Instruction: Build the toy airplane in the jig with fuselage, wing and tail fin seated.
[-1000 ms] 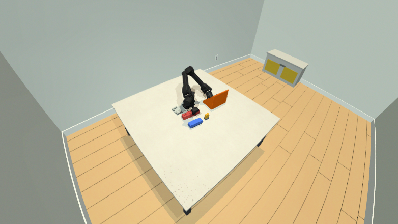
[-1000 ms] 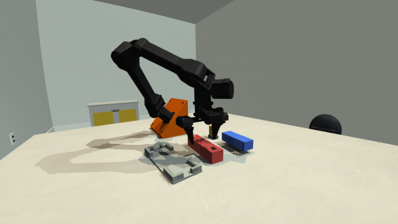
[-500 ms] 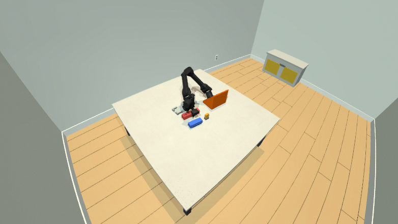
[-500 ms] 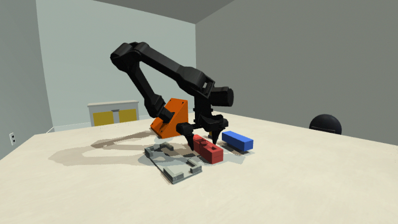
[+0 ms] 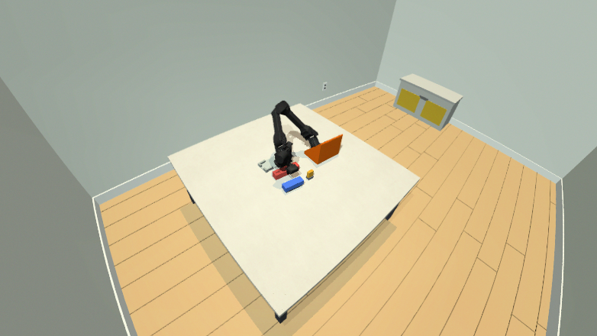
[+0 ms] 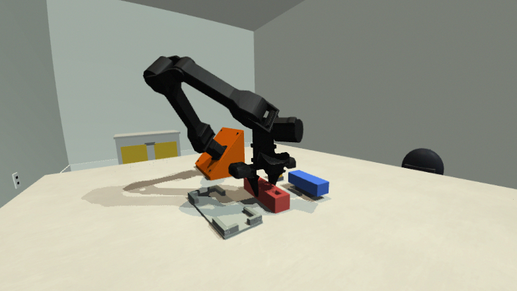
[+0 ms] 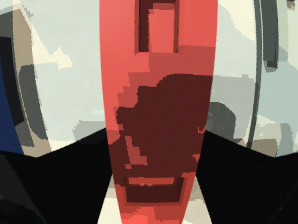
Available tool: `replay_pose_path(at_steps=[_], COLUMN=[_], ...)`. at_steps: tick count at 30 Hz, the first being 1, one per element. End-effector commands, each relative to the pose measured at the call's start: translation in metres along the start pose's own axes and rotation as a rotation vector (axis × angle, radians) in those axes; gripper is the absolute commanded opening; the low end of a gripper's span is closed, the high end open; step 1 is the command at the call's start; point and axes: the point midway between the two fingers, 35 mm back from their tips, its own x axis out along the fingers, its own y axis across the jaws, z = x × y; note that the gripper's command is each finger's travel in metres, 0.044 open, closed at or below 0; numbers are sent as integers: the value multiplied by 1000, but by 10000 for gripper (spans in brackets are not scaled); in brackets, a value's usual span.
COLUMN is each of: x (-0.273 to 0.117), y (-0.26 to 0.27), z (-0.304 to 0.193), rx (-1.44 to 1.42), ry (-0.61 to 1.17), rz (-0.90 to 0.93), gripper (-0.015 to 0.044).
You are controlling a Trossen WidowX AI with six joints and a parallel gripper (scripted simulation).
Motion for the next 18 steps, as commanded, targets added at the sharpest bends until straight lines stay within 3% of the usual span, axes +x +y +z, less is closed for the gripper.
replay_pose_path(at_steps=[1,4,9,18], x=[2,2,-5,-31], y=[0,0,1,4], z=[-1,-1,1,5], rx=[-6,-6,-7,-8], ry=[3,3,3,2], rz=[-5,-5,-2,4], gripper=[157,138,6,0])
